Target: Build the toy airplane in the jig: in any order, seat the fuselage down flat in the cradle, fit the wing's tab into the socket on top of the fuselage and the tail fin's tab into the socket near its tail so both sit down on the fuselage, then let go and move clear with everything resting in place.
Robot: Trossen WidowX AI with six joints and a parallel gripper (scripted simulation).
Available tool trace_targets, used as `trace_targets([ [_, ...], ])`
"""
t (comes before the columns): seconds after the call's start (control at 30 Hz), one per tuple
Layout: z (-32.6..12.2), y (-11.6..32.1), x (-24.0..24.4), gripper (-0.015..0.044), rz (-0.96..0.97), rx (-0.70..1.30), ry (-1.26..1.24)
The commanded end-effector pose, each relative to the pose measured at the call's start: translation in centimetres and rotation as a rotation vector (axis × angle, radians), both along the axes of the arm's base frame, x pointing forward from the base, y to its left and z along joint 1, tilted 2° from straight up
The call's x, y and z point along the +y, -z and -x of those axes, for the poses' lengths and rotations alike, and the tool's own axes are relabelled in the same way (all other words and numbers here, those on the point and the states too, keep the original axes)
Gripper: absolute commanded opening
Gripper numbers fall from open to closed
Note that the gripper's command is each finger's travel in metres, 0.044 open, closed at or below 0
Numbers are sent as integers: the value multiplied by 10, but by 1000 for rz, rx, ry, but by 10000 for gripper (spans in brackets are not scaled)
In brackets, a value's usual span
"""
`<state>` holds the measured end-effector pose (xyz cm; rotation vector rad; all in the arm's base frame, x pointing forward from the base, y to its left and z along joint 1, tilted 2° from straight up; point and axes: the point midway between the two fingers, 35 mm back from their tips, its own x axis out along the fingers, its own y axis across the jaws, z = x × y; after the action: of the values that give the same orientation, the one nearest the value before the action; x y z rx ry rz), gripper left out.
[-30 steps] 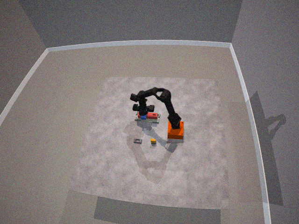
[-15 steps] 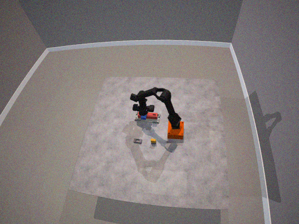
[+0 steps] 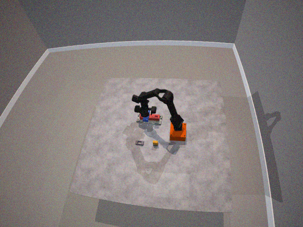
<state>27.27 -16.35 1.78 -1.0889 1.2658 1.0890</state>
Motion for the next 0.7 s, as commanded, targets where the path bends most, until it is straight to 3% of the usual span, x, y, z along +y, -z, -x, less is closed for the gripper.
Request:
trace_targets([
  [0.0, 0, 0, 0, 440, 0, 0, 0],
  [0.13, -1, -11, -1, 440, 1, 0, 0],
  [0.3, 0, -83, -1, 440, 5, 0, -3],
  [0.53, -4, -86, -2, 440, 6, 0, 13],
  [0.67, -4, -86, -2, 440, 2, 2, 346],
])
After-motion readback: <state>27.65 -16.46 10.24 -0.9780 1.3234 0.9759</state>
